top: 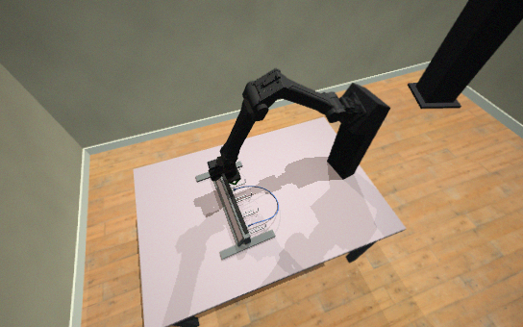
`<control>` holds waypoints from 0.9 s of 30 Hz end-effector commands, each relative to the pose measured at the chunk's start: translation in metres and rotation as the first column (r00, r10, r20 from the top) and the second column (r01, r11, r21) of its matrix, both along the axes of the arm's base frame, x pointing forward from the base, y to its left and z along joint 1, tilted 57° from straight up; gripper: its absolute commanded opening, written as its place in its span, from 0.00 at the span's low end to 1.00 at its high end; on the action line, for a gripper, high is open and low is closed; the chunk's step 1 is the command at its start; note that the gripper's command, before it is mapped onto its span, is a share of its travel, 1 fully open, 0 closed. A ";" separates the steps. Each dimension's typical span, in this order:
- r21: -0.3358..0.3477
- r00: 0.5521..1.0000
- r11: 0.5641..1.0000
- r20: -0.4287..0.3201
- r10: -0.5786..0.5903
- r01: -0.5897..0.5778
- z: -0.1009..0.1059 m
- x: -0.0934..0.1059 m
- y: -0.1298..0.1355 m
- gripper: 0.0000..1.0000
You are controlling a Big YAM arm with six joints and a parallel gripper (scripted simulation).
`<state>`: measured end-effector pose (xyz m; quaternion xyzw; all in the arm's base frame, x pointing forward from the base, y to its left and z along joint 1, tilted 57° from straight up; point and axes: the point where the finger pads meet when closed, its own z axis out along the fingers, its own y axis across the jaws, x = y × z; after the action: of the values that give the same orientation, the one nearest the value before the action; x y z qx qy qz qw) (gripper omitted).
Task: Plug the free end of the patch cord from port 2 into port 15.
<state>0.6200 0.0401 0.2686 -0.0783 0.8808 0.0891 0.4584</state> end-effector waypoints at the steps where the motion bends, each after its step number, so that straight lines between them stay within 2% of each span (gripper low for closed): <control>1: -0.008 1.000 1.000 0.022 -0.004 0.004 0.007 0.011 -0.009 0.36; 6: -0.008 1.000 1.000 0.021 -0.003 0.004 0.007 0.011 -0.008 0.36; 7: -0.008 1.000 1.000 0.021 -0.003 0.004 0.006 0.011 -0.008 0.00; 27: -0.007 1.000 1.000 -0.002 -0.003 0.003 -0.006 0.007 -0.008 0.00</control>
<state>0.6214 0.0401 0.2686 -0.0785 0.8807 0.0891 0.4586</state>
